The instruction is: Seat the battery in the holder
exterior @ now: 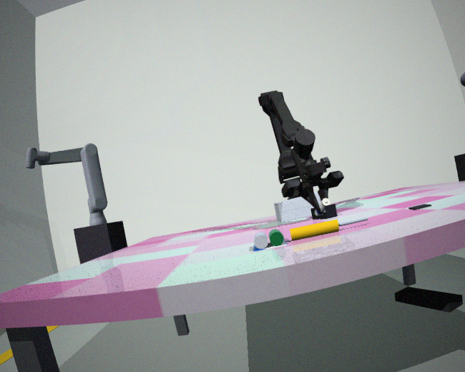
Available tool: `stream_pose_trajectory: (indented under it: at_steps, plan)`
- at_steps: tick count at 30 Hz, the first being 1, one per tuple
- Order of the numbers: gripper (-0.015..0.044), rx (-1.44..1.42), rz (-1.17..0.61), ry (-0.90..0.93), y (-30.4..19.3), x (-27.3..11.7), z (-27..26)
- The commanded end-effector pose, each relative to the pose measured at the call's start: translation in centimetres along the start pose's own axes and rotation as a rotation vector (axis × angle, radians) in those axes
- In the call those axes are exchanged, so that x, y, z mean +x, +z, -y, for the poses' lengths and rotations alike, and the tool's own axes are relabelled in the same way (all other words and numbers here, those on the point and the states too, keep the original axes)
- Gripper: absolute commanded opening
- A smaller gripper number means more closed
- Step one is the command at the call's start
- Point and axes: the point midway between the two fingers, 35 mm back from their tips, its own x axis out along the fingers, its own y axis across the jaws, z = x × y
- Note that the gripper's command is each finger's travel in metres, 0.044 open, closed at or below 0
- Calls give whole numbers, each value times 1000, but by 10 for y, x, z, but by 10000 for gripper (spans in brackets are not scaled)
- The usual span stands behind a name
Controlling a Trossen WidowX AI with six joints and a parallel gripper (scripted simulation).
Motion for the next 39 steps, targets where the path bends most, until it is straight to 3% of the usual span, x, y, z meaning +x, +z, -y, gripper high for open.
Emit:
stream_pose_trajectory:
  at_steps: [1,39]
  plan:
    - [80,7,-53,0,-7,4,0]
    - [80,9,-277,6,-2,10,0]
